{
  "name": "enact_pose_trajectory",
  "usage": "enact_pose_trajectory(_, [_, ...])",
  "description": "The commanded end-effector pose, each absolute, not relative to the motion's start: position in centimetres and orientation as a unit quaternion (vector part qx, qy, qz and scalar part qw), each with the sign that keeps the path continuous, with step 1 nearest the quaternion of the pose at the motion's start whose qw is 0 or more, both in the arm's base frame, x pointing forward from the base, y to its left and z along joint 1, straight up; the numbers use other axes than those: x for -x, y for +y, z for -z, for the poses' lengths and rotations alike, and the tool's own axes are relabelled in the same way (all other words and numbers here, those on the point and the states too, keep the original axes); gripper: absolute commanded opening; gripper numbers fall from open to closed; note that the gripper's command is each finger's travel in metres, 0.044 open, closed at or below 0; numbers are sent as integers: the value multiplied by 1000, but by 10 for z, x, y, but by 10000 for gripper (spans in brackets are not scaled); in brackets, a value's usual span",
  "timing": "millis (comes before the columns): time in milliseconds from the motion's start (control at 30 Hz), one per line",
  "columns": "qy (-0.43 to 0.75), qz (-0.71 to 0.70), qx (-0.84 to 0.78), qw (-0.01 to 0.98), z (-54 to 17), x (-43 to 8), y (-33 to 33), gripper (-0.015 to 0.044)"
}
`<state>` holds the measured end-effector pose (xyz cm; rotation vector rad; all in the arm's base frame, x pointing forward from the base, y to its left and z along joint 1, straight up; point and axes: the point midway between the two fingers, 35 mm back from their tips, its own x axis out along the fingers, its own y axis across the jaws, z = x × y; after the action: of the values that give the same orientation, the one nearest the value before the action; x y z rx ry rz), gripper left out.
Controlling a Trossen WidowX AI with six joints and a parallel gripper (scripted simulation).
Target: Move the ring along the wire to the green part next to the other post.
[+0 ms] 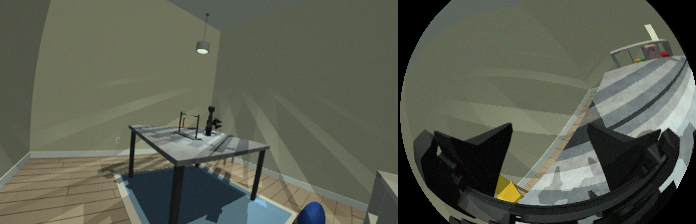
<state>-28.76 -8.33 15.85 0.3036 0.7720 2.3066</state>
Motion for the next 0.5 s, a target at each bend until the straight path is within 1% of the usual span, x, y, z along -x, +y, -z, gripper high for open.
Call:
enact_pose_trajectory(0, [295, -888, -114, 333, -159, 288, -85, 374])
enact_pose_trajectory(67, [279, -911, -98, 287, -160, 289, -101, 321])
enact_pose_trajectory(267, [198, -977, -32, 69, -160, 276, -179, 164])
enact_pose_trajectory(467, [108, -981, 17, -160, -152, 231, -253, 160])
